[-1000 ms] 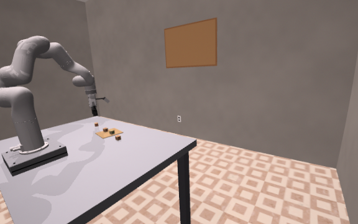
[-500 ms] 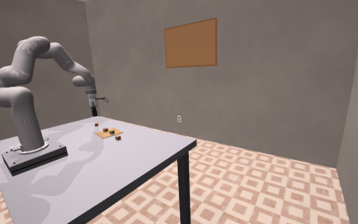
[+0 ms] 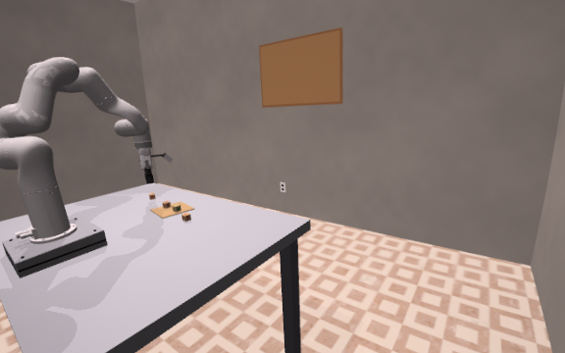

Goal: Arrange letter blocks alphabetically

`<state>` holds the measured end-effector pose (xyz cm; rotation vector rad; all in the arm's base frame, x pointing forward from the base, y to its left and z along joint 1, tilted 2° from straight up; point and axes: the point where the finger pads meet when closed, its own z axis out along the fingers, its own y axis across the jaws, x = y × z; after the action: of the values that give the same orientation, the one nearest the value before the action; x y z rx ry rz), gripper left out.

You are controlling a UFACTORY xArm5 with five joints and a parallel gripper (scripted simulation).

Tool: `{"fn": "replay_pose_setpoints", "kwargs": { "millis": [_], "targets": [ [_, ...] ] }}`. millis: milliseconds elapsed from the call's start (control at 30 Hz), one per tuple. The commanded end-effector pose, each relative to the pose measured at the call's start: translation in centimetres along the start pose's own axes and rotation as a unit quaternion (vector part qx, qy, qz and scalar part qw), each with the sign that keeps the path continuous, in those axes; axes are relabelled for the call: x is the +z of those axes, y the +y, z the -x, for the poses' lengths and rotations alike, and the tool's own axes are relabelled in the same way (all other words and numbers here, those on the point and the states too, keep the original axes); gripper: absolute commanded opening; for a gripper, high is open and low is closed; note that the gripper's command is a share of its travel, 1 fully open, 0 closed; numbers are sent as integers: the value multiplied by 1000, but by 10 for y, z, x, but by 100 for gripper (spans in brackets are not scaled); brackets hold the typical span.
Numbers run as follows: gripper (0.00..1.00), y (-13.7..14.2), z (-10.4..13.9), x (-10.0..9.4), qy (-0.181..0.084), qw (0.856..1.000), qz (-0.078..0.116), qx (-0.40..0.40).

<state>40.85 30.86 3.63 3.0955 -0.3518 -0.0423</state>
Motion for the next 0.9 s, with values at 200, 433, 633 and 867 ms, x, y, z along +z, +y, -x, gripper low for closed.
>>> {"fn": "replay_pose_setpoints", "kwargs": {
  "millis": [200, 433, 633, 867],
  "targets": [
    [63, -1, -1, -2, 1, 1000, -2, 0],
    [63, -1, -1, 0, 1, 1000, -2, 0],
    [63, -1, -1, 3, 1, 1000, -2, 0],
    [63, -1, -2, 10, 1, 1000, -2, 0]
  ]
}}
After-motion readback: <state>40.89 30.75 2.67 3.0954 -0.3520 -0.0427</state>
